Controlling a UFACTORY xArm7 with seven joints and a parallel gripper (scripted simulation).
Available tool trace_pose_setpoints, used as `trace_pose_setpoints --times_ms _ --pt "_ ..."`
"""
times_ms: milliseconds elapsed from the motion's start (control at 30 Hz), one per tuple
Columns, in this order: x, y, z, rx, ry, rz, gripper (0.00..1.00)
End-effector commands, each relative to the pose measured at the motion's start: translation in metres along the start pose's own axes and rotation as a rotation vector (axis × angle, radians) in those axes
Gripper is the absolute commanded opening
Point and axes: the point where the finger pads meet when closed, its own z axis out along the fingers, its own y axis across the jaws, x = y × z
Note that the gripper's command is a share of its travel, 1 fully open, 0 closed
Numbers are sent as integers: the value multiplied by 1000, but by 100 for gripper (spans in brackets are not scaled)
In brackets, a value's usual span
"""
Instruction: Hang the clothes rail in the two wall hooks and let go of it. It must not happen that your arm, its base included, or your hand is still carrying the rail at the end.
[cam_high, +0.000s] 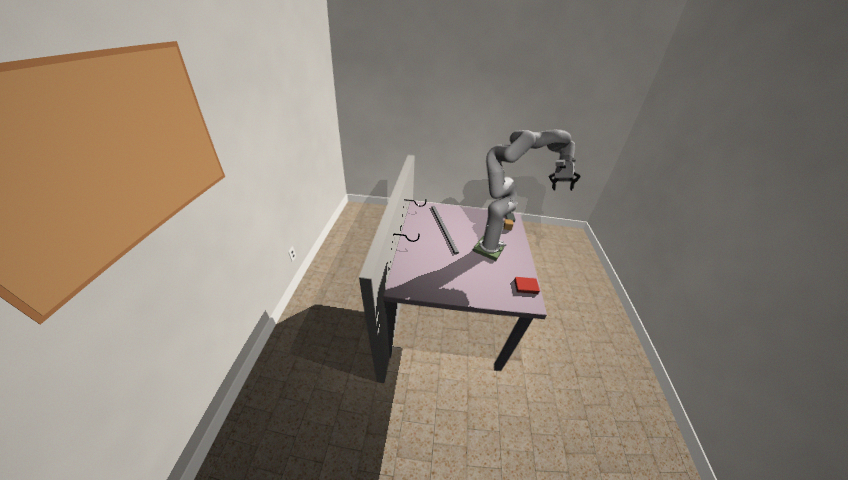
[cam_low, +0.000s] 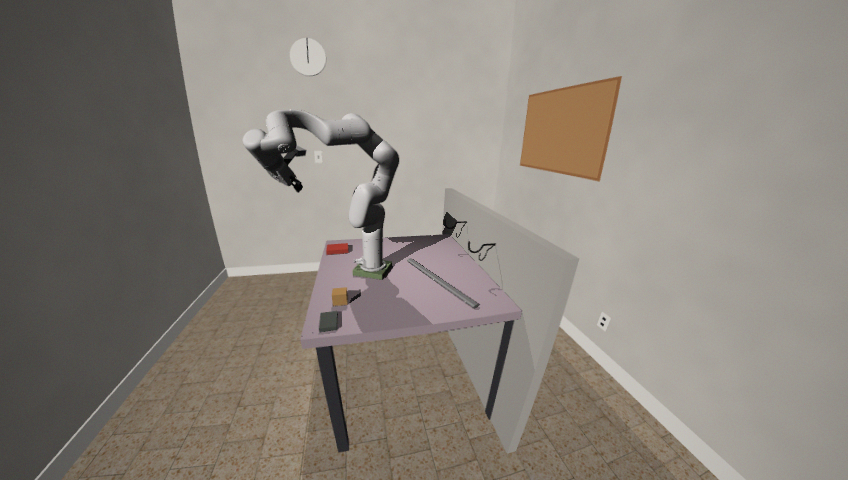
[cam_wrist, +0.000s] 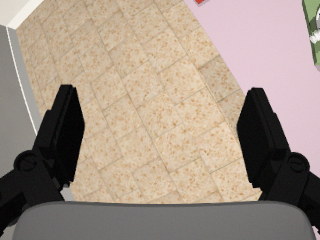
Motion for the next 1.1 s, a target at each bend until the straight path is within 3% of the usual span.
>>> trace_pose_setpoints --times_ms 0,67,267,400,500,767,867,1067 --pt "9 -12 13 -30 1 16 100" --pt "14 -16 21 -87 8 40 100" --pt "28 -30 43 -87 8 40 100" --pt "29 -31 45 -87 8 40 100" --pt "37 -36 57 -172 15 79 100" --pt "54 -47 81 -171 15 79 100" --pt "63 -50 93 -255 19 121 100" --pt "75 -55 108 -255 19 121 100"
